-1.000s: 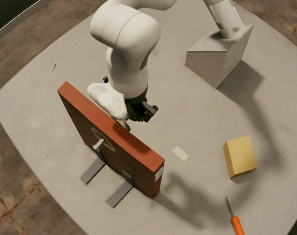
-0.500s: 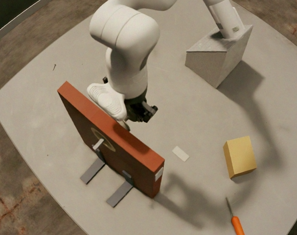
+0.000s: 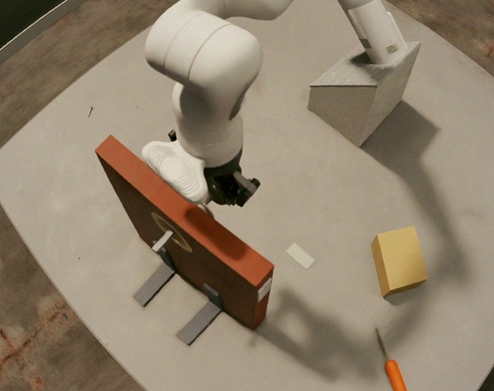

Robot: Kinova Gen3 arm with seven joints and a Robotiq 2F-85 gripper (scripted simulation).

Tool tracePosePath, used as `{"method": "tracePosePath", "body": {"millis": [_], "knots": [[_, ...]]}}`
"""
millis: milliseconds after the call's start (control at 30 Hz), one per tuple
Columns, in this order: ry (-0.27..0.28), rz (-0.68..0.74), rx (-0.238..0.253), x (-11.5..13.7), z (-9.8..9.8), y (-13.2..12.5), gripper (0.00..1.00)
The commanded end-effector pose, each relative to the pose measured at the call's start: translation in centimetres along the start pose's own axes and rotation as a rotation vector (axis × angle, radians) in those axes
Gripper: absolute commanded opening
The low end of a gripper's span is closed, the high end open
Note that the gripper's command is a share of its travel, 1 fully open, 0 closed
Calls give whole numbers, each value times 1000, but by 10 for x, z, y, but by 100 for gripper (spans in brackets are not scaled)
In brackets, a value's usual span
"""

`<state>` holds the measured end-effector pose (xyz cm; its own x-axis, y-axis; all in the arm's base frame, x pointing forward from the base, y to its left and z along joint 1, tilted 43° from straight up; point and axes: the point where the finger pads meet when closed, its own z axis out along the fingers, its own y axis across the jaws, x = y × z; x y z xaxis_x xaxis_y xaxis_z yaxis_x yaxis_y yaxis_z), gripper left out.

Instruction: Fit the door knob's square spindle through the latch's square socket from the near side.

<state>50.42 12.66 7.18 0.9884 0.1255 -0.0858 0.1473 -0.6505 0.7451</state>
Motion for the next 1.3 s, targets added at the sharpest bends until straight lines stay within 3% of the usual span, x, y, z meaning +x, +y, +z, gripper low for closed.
{"method": "tracePosePath", "body": {"millis": [0, 1267], "knots": [[2, 0, 1, 0, -1, 0, 63], [2, 0, 1, 7, -1, 0, 63]]}}
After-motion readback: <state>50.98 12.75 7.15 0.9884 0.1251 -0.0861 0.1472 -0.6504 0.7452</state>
